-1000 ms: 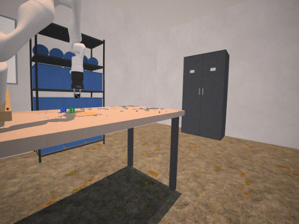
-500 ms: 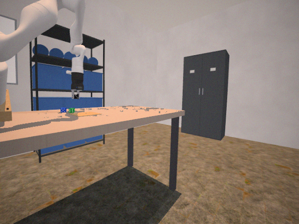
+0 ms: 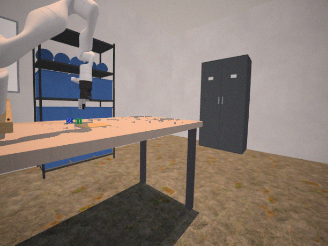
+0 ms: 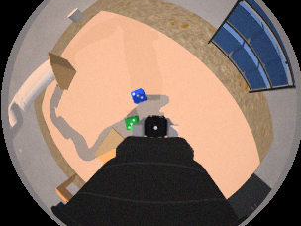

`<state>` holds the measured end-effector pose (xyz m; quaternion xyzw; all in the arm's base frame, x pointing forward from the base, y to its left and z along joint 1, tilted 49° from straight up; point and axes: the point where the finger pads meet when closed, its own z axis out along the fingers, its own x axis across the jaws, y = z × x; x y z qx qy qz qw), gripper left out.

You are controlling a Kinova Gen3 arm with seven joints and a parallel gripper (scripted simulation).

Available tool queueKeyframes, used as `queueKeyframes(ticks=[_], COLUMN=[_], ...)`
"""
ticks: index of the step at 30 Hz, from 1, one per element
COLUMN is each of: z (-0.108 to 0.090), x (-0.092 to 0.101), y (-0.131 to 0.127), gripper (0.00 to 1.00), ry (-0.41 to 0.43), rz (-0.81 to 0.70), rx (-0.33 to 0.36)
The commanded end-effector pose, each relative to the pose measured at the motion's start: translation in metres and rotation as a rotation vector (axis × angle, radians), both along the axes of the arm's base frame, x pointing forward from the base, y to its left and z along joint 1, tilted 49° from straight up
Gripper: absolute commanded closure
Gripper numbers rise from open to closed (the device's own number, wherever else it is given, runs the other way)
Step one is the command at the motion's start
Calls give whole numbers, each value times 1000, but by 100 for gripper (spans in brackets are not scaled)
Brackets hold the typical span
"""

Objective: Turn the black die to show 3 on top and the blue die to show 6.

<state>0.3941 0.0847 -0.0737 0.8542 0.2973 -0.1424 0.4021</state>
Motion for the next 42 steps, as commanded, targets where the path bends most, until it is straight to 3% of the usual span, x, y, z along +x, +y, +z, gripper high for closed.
queueKeyframes(ticks=[1, 13, 15, 24, 30, 42], z=[-1, 1, 1, 4, 6, 8], x=[1, 7, 7, 15, 20, 26], y=[-2, -5, -5, -7, -7, -8], gripper=[43, 43, 43, 43, 43, 43], ry=[66, 425, 425, 628, 723, 811], rz=[45, 356, 356, 542, 632, 716], rx=[3, 12, 12, 17, 19, 20])
